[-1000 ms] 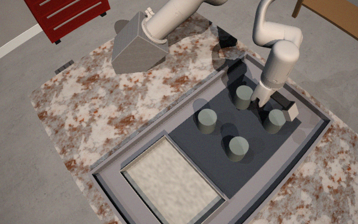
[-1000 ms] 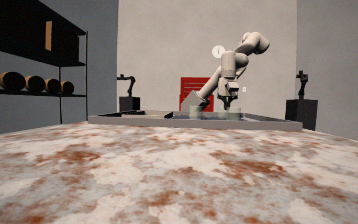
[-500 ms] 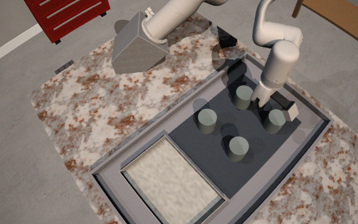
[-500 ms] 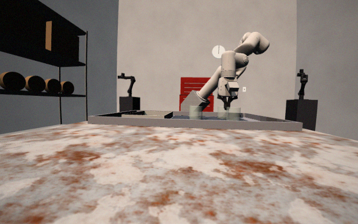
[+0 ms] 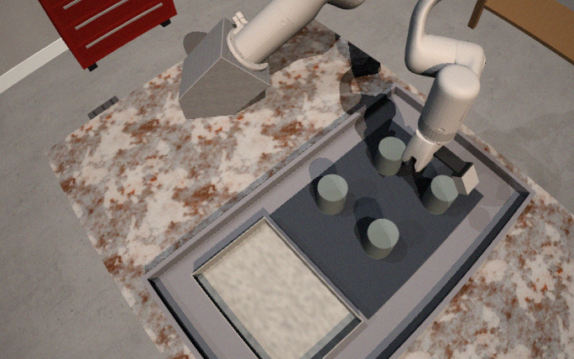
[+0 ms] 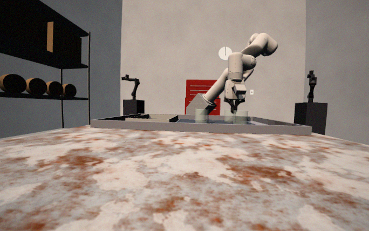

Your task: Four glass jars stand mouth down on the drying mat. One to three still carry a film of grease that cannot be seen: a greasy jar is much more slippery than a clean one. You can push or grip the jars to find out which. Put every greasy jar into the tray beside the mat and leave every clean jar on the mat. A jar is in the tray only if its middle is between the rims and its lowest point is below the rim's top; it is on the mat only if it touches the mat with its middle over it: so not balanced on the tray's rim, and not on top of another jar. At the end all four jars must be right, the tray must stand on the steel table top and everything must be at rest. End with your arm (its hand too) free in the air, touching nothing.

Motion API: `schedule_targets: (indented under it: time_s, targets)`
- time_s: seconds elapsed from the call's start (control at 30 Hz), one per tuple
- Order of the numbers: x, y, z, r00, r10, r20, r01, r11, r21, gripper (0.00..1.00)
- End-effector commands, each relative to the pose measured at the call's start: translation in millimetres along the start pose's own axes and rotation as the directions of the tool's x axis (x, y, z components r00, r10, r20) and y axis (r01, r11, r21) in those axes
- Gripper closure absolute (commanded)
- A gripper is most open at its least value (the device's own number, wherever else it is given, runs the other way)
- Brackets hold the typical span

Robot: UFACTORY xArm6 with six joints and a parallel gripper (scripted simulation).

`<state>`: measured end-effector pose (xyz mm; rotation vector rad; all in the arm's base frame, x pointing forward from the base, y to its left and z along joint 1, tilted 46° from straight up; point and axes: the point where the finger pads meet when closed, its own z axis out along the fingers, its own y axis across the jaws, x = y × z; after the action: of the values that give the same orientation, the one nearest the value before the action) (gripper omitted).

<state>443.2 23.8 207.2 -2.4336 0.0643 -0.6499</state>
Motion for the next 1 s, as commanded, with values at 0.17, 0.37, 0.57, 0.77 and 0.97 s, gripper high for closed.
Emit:
schedule_targets:
  time_s: [0.17,0.37,0.57,0.77,0.97]
  targets:
    - [1.1,-0.1,-0.8,1.000,-0.001,-0.003,0.001,1.000,-0.001,1.00]
    - [1.1,-0.1,-0.8,1.000,-0.001,-0.003,0.001,1.000,-0.001,0.00]
    - [1.1,-0.1,-0.8,1.000,-0.001,-0.003,0.001,1.000,-0.001,0.00]
    - [1.1,-0.1,-0.8,1.000,-0.001,-0.003,0.001,1.000,-0.001,0.00]
    - [1.1,-0.1,-0.8,1.000,-0.001,-0.003,0.001,1.000,-0.001,0.00]
